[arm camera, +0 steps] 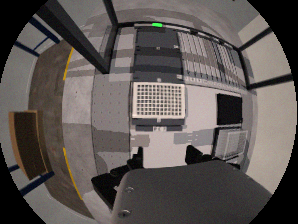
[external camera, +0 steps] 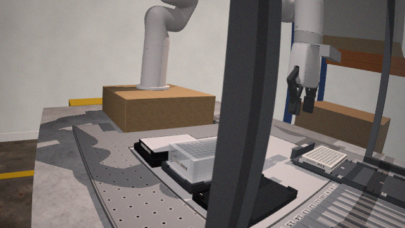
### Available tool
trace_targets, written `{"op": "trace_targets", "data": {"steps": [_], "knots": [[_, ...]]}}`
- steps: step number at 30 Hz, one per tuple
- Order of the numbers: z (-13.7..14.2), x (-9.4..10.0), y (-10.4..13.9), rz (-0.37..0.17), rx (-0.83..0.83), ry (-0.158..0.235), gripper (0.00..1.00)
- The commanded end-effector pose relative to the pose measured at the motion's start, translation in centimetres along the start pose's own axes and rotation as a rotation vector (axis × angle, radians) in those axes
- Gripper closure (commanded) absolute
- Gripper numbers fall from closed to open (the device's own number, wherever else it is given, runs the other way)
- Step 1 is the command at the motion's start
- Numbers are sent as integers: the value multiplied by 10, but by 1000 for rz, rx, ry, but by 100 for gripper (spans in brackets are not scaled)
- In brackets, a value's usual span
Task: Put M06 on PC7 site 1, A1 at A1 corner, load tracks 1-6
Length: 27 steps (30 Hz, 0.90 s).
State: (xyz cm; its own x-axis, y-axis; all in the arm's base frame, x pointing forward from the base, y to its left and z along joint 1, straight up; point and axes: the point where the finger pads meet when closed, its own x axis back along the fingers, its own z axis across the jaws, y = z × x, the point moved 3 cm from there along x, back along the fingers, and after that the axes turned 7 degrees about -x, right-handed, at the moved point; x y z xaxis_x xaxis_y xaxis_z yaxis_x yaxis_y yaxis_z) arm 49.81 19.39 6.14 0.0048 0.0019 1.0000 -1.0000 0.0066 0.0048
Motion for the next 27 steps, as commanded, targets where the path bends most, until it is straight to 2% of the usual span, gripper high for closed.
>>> {"op": "trace_targets", "data": {"steps": [1,27], "knots": [[-1,9,-1,5,0,-2,19],[-1,49,-1,5,0,-2,19]]}}
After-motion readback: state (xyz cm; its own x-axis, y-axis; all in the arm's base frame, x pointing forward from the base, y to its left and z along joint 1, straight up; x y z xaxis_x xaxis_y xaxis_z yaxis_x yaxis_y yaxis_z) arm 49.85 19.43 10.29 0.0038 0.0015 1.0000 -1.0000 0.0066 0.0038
